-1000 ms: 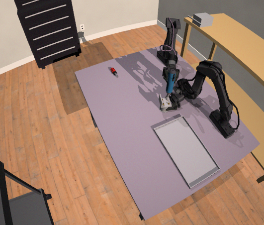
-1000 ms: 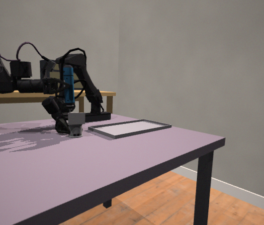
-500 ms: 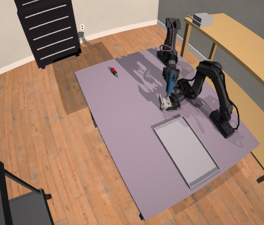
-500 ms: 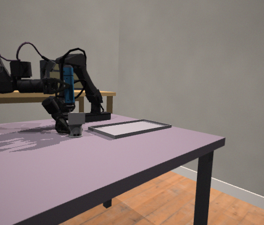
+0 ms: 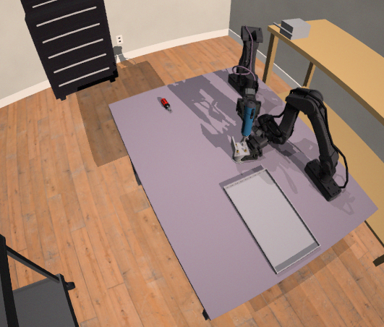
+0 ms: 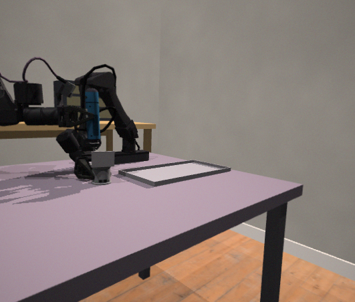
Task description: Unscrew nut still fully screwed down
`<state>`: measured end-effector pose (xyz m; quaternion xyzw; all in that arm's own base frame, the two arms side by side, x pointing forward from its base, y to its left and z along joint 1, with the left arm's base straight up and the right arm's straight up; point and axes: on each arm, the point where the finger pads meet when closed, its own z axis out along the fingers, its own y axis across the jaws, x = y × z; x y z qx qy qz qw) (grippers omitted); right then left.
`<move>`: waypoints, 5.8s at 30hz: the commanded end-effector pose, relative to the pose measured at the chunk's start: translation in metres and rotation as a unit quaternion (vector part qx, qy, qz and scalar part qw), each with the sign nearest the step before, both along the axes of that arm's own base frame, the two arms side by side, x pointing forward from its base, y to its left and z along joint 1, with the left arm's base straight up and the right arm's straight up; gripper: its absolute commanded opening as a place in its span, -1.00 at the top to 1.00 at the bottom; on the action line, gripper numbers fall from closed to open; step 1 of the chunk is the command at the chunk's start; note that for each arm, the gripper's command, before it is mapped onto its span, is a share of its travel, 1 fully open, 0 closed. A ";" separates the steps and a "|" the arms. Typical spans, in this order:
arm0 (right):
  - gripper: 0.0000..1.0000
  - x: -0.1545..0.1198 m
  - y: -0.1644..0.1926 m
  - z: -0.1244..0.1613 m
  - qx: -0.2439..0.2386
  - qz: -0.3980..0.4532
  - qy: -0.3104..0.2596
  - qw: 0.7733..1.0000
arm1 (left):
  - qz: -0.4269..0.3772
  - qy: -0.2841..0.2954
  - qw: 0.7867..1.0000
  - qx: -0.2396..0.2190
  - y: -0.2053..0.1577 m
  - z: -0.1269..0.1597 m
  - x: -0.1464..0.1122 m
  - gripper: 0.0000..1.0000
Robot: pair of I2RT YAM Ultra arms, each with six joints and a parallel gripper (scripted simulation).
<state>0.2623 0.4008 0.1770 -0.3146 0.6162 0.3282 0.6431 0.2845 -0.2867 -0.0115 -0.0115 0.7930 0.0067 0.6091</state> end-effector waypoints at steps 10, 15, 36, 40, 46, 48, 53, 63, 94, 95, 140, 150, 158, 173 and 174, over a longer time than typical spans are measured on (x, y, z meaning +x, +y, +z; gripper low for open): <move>0.17 0.004 0.002 0.040 0.049 0.000 -0.029 0.998 | 0.001 -0.002 1.000 0.001 -0.001 0.002 0.000 -0.17; 0.17 0.005 0.004 0.039 0.043 0.000 -0.025 0.999 | 0.001 -0.002 1.000 0.001 -0.001 0.002 0.000 -0.17; 0.17 0.006 0.006 0.031 0.035 0.000 -0.021 0.999 | 0.001 -0.002 1.000 0.001 -0.001 0.002 0.000 -0.17; 0.17 0.006 0.006 0.028 0.032 0.000 -0.019 0.999 | 0.001 -0.002 1.000 0.001 -0.001 0.002 0.000 -0.17; 0.17 0.006 0.007 0.023 0.029 0.000 -0.016 0.999 | 0.001 -0.002 1.000 0.001 -0.001 0.002 0.000 -0.17; 0.17 0.006 0.007 0.023 0.029 0.000 -0.016 0.999 | 0.001 -0.002 1.000 0.001 -0.001 0.002 0.000 -0.17; 0.17 0.006 0.007 0.023 0.029 0.000 -0.016 0.999 | 0.001 -0.002 1.000 0.001 -0.001 0.002 0.000 -0.17; 0.17 0.006 0.007 0.024 0.030 0.000 -0.017 0.999 | 0.001 -0.002 1.000 0.001 -0.001 0.002 0.000 -0.17; 0.17 0.006 0.006 0.027 0.034 0.000 -0.021 0.999 | 0.001 -0.002 1.000 0.001 -0.001 0.002 0.000 -0.17; 0.17 0.006 0.006 0.027 0.034 0.000 -0.021 0.999 | 0.001 -0.002 1.000 0.001 -0.001 0.002 0.000 -0.17; 0.17 0.005 0.004 0.044 0.044 0.000 -0.027 0.999 | 0.001 -0.002 1.000 0.001 -0.001 0.002 0.000 -0.17; 0.17 0.005 0.004 0.049 0.044 0.000 -0.026 0.999 | 0.001 -0.002 1.000 0.001 -0.001 0.002 0.000 -0.17; 0.17 0.005 0.004 0.051 0.045 0.000 -0.027 0.999 | 0.001 -0.002 1.000 0.001 -0.001 0.002 0.000 -0.17; 0.17 0.005 0.004 0.056 0.045 0.000 -0.027 0.999 | 0.001 -0.002 1.000 0.001 -0.001 0.002 0.000 -0.17; 0.17 0.005 0.004 0.056 0.045 0.000 -0.027 0.999 | 0.001 -0.002 1.000 0.001 -0.001 0.002 0.000 -0.17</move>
